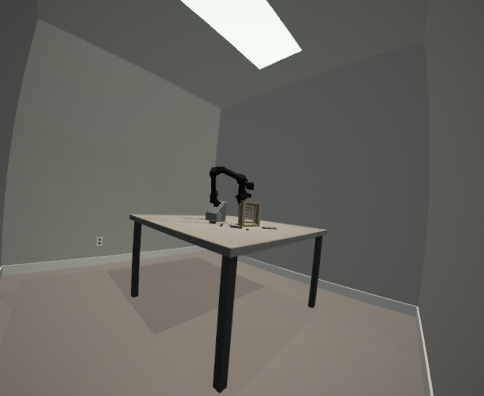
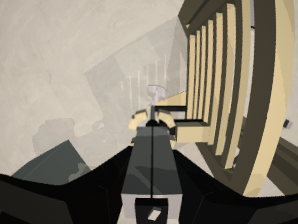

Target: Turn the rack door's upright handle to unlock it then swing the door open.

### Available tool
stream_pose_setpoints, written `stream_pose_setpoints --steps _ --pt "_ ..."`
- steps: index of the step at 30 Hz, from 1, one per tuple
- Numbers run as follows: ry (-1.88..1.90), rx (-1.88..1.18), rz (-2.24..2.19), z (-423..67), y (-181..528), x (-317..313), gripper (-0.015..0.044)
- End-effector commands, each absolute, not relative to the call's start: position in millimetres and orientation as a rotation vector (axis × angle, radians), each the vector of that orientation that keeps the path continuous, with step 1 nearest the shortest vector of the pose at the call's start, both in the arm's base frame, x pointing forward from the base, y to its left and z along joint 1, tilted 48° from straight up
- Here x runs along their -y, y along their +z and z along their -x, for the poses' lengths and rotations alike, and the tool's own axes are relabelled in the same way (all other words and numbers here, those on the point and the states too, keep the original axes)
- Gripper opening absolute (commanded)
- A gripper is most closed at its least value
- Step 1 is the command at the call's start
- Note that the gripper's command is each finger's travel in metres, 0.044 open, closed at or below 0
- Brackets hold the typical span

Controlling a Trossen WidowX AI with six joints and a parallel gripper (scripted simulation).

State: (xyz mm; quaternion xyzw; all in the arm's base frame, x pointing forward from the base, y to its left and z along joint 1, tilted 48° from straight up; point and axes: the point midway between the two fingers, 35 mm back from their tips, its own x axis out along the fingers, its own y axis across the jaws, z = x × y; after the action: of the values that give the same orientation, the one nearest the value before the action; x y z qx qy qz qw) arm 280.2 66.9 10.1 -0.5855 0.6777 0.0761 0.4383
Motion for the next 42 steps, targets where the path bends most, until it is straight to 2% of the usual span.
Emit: stream_pose_setpoints --steps 1,42 --pt "0.105 -1.663 1.388 -277.8 6.3 -69.4 0.0024" --pt "-0.387 -1.512 0.898 -242.7 -49.3 -118.7 0.0024"
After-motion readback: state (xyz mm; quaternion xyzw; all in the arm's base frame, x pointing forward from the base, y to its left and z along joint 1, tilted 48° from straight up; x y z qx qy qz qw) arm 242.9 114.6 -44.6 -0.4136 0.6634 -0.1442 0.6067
